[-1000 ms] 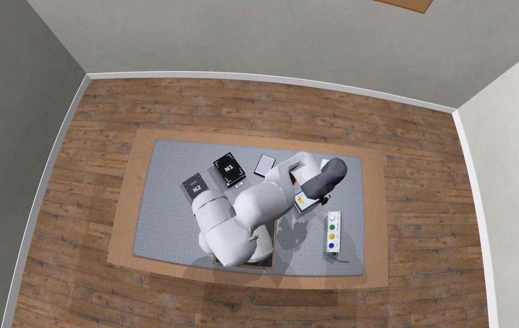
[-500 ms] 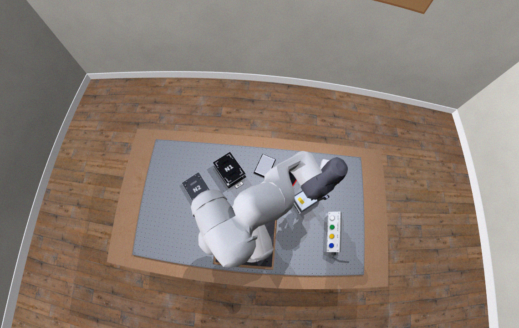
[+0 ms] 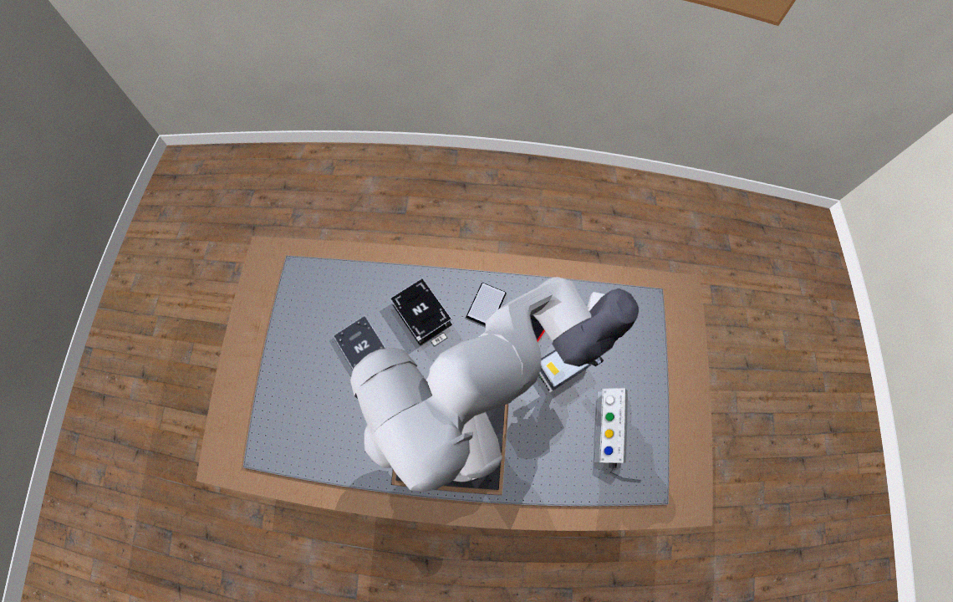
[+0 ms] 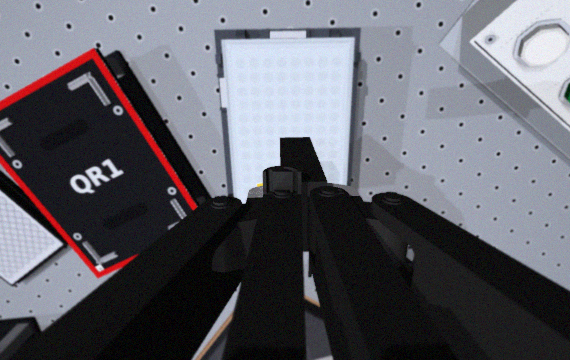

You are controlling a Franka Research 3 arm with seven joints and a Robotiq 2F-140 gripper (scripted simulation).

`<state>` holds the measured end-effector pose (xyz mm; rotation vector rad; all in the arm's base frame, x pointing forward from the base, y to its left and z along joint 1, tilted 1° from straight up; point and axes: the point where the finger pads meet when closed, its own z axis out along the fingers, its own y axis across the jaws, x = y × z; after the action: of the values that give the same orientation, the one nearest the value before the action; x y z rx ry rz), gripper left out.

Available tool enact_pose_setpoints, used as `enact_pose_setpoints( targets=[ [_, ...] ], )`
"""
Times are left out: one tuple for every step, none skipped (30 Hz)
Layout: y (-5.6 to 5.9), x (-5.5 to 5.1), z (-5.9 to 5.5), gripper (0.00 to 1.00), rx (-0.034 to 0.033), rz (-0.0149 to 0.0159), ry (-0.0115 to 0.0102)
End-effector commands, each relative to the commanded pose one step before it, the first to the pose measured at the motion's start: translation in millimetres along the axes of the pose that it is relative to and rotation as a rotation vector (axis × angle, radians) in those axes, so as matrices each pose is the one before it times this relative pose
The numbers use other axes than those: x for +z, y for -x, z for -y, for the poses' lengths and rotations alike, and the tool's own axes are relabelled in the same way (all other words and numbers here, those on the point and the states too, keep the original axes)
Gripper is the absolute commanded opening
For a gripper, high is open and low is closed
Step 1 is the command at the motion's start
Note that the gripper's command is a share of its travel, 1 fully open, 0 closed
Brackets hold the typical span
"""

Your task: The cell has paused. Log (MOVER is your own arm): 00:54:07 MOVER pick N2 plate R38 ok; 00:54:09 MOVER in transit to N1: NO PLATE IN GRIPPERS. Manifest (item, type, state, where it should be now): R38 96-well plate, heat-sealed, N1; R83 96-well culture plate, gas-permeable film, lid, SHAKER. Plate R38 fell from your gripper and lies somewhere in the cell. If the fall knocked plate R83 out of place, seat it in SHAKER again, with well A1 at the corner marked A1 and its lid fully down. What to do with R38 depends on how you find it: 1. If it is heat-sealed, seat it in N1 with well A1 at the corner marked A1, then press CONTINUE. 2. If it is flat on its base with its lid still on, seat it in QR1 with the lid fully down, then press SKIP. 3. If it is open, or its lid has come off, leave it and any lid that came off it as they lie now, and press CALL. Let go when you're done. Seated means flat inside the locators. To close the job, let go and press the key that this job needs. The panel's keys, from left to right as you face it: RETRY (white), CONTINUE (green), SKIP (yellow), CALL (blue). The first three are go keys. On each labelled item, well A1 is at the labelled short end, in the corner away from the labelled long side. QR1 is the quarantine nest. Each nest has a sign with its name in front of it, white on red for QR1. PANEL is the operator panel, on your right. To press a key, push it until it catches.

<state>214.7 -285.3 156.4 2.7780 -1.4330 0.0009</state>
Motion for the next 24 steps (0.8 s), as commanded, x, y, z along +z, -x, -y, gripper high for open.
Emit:
enact_pose_setpoints(
  targets=[
    [0.28,-0.90,0.39,0.10,-0.00359,-0.00016,-0.00101],
    [0.00,0.00,0.00,0.10,0.00000,0.00000,0.00000],
    [0.00,0.00,0.00,0.10,0.00000,0.00000,0.00000],
    [0.00,0.00,0.00,0.10,0.00000,0.00000,0.00000],
    [0.00,0.00,0.00,0.10,0.00000,0.00000,0.00000],
    [0.00,0.00,0.00,0.10,0.00000,0.00000,0.00000],
    [0.00,0.00,0.00,0.10,0.00000,0.00000,0.00000],
    [0.00,0.00,0.00,0.10,0.00000,0.00000,0.00000],
    [0.00,0.00,0.00,0.10,0.00000,0.00000,0.00000],
    [0.00,0.00,0.00,0.10,0.00000,0.00000,0.00000],
    [0.00,0.00,0.00,0.10,0.00000,0.00000,0.00000],
    [0.00,0.00,0.00,0.10,0.00000,0.00000,0.00000],
    [0.00,0.00,0.00,0.10,0.00003,0.00000,0.00000],
    [0.00,-0.01,0.02,0.10,0.00021,-0.00002,0.00001],
    [-0.01,-0.03,0.05,0.10,0.00055,-0.00005,0.00002],
    [-0.03,-0.06,0.09,0.10,0.00105,-0.00009,0.00004],
    [-0.04,-0.09,0.15,0.10,0.00169,-0.00015,0.00006],
    [-0.06,-0.14,0.21,0.10,0.00247,-0.00022,0.00009],
    [-0.08,-0.19,0.29,0.10,0.00337,-0.00030,0.00013],
    [-0.10,-0.24,0.38,0.10,0.00438,-0.00039,0.00016],
    [0.00,0.00,0.00,0.10,0.00000,0.00000,0.00000],
    [0.00,0.00,0.00,0.10,0.00000,0.00000,0.00000],
    [-0.12,-0.30,0.48,0.10,0.00549,-0.00049,0.00020],
    [-0.15,-0.37,0.59,0.10,0.00670,-0.00060,0.00024]
  ],
)
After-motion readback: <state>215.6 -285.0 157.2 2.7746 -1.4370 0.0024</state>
